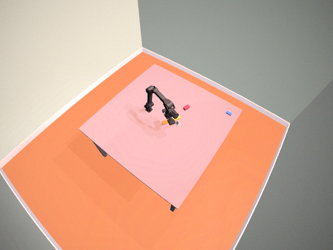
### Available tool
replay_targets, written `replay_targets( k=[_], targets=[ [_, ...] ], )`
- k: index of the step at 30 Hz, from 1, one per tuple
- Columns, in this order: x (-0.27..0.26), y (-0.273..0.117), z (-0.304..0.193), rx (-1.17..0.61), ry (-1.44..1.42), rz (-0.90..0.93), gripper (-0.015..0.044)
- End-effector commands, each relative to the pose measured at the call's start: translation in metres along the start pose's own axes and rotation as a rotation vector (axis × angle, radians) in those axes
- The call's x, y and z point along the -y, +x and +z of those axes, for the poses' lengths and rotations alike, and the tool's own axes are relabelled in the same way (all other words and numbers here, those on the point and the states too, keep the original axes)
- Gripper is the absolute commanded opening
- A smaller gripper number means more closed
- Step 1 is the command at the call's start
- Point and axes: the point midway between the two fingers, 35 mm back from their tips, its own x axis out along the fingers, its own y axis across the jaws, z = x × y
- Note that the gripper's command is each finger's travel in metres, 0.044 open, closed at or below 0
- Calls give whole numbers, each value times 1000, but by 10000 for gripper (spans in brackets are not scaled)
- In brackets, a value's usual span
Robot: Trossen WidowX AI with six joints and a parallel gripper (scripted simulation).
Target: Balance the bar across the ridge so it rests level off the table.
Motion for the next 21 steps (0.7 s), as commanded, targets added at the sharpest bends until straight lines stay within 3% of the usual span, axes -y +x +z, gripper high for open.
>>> replay_targets(
  k=[1,21],
  targets=[
    [2,2,13,-3,-30,7,0],
    [5,6,79,4,-213,6,0]
  ],
)
